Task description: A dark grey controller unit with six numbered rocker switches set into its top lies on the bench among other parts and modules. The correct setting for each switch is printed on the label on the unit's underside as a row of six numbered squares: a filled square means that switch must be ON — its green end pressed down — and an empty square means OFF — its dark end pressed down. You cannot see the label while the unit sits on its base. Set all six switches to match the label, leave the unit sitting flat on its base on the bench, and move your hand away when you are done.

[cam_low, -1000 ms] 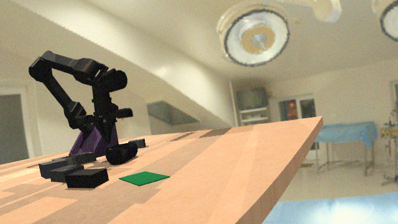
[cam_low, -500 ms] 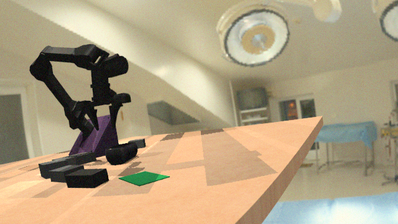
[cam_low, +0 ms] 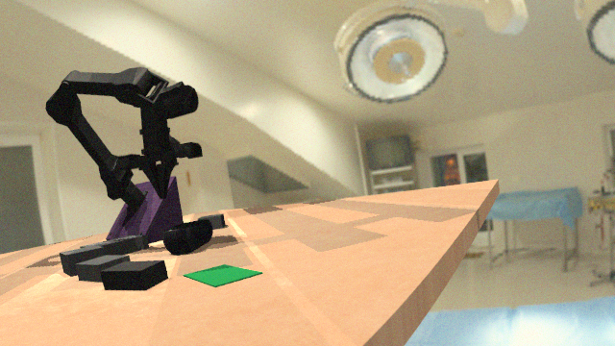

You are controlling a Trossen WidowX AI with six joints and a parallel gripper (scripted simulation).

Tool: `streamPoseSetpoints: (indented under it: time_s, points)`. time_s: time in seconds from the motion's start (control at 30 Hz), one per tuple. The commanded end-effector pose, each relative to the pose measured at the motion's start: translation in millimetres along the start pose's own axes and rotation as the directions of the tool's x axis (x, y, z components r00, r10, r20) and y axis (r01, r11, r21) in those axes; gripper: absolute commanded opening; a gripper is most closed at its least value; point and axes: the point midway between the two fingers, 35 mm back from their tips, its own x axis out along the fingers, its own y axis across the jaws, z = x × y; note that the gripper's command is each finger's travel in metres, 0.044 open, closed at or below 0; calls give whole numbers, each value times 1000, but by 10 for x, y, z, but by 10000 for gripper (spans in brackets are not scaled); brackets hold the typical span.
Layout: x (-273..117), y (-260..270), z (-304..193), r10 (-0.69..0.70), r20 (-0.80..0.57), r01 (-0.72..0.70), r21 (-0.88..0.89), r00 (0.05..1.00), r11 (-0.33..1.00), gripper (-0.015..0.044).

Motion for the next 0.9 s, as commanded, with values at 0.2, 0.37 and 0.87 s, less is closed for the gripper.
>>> streamPoseSetpoints:
  time_s: [0.2, 0.37, 0.87]
  points:
    - [0, 0, 0, 0, 0, 0, 0, 1000, 1000, 26]
    - [0, 0, 0, 0, 0, 0, 0, 1000, 1000, 157]
    - [6, -35, 3, 8, 2, -8, 0, 1000, 1000, 387]
